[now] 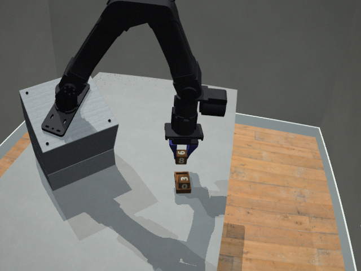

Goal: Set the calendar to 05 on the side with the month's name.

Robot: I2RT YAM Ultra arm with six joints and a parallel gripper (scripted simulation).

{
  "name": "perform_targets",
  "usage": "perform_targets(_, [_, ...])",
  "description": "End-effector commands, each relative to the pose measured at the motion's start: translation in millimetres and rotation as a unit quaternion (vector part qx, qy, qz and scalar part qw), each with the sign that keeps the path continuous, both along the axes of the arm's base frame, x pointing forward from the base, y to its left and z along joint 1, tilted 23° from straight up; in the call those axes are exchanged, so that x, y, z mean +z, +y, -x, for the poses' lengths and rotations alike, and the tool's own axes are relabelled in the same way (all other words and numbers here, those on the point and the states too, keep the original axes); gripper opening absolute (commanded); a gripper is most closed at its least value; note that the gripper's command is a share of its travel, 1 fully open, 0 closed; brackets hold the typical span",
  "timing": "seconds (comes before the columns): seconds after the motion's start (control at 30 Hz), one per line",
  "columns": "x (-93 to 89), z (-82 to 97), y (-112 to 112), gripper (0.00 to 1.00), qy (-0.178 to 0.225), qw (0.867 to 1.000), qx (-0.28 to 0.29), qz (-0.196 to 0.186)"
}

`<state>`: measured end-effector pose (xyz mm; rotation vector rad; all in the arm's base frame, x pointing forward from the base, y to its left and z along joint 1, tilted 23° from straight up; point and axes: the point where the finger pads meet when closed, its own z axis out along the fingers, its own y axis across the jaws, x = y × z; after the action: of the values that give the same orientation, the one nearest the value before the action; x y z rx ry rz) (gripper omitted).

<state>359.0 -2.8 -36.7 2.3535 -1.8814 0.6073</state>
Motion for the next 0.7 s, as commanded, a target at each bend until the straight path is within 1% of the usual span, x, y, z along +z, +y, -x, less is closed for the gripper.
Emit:
perform_targets(0.0, [2.4,-9.4,4.5,0.27,-0.017,1.000,0.008,-0.010])
perform_targets(0.17, [-11.8,-14.2,0.2,0.27,-0.017,1.000,0.008,-0.010])
perform_targets(0.33, [-21.7,-17.5,-2.8,0.27,-0.017,1.000,0.008,-0.010])
perform_targets(0.47, [-25.2,-18.7,-3.9,0.27,-0.017,1.000,0.008,-0.010])
perform_targets(0.67, [-25.9,-18.9,-4.1,0.27,-0.017,1.000,0.008,-0.010])
